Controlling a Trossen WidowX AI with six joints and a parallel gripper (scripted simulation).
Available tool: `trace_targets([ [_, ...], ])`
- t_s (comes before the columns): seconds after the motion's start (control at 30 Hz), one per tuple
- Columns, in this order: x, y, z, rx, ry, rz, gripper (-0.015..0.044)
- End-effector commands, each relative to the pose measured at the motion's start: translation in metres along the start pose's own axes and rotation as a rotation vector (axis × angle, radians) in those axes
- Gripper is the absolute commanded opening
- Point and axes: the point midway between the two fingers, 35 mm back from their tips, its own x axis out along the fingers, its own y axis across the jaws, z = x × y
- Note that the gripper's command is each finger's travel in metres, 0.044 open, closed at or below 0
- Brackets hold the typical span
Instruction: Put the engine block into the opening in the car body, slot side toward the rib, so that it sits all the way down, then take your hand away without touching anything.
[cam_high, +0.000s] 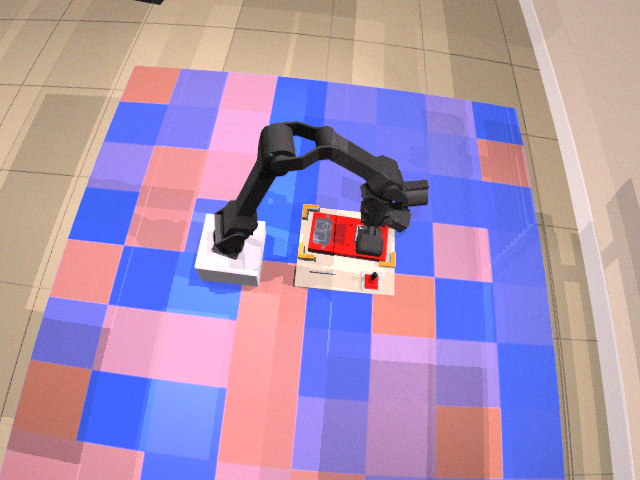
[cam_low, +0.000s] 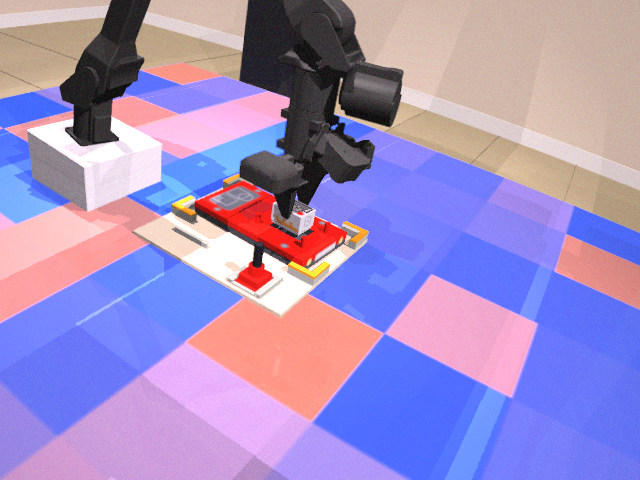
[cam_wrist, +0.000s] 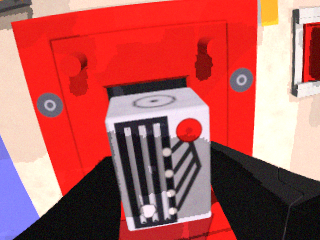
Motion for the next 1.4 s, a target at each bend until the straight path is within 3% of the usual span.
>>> trace_targets([
  [0.0,0.0008,-0.0006,0.0006,0.000,-0.003,-0.005,0.0160],
  [1.37,0.0087,-0.0004,0.0007,0.002,-0.003,-0.005,0.0160],
])
